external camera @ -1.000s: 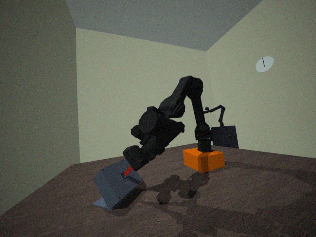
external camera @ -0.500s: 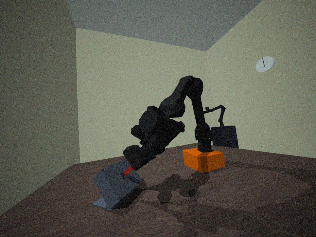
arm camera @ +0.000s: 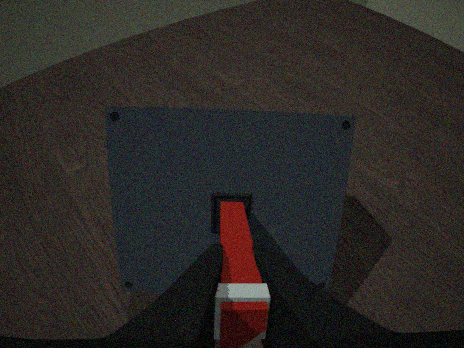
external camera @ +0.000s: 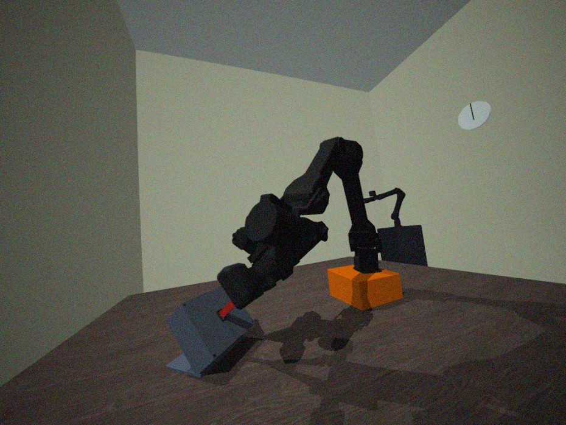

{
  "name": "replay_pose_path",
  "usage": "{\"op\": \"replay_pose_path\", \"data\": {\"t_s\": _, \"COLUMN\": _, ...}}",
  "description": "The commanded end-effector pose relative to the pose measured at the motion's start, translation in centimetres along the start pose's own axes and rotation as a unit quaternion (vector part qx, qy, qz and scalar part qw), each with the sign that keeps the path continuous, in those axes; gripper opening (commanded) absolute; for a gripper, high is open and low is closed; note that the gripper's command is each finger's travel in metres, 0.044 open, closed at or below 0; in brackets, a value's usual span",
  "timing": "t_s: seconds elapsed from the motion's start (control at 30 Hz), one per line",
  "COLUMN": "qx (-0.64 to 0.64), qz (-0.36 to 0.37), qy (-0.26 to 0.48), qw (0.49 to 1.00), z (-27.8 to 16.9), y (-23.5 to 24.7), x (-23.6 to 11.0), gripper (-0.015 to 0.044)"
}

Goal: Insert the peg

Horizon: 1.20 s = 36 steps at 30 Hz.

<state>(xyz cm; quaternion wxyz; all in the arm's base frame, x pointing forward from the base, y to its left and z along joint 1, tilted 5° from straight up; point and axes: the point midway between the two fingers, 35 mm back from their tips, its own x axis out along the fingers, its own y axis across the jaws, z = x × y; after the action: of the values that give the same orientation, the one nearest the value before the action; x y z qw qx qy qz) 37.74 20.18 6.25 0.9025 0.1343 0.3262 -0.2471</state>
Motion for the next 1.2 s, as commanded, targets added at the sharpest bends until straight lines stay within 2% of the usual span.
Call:
{"op": "replay_pose_path", "data": {"t_s": 0.0, "qx": -0.002, "qz": 0.0, "qy": 0.001, "qw": 1.0, "z": -0.1, "y": 0.0, "x": 0.3, "gripper": 0.0}}
{"op": "replay_pose_path", "data": {"t_s": 1.17, "qx": -0.002, "qz": 0.0, "qy": 0.0, "qw": 1.0, "z": 0.0, "y": 0.0, "x": 2.4, "gripper": 0.0}}
